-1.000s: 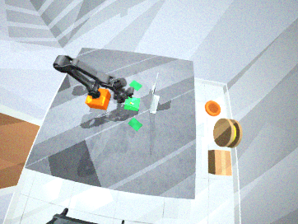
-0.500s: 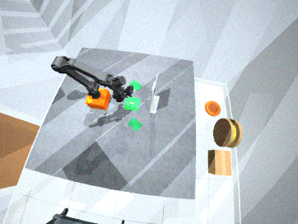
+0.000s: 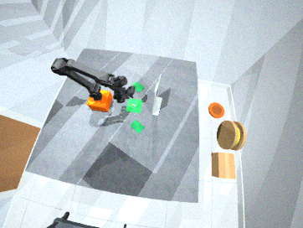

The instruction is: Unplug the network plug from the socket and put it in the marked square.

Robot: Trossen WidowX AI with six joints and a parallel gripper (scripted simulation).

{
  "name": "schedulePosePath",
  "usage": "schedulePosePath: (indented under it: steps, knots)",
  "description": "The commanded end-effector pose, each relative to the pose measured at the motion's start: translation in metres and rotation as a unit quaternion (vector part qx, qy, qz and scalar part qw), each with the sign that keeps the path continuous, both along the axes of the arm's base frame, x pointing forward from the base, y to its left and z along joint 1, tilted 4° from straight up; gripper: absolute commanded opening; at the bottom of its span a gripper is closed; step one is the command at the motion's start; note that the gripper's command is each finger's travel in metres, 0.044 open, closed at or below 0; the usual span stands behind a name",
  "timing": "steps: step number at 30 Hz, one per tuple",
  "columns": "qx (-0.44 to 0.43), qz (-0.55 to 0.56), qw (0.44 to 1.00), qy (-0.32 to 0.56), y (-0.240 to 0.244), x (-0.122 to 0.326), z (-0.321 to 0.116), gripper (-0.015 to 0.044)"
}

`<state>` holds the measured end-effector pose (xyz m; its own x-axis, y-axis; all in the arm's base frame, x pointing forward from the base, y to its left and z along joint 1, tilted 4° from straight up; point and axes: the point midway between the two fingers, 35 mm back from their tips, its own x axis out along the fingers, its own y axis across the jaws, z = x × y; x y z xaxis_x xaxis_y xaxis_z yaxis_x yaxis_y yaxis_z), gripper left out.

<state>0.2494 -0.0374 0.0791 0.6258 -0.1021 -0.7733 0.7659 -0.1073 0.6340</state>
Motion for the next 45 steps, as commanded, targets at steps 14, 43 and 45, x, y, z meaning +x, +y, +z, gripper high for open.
schedulePosePath:
  steps: [14,43,45]
  knots:
    - [-0.001,-0.002,1.000,-0.006,0.000,0.002,0.057,0.0156]
    - [-0.001,-0.003,1.000,-0.008,0.002,-0.010,0.107,0.0440]
    - [-0.001,-0.003,1.000,-0.008,0.002,-0.010,0.107,0.0440]
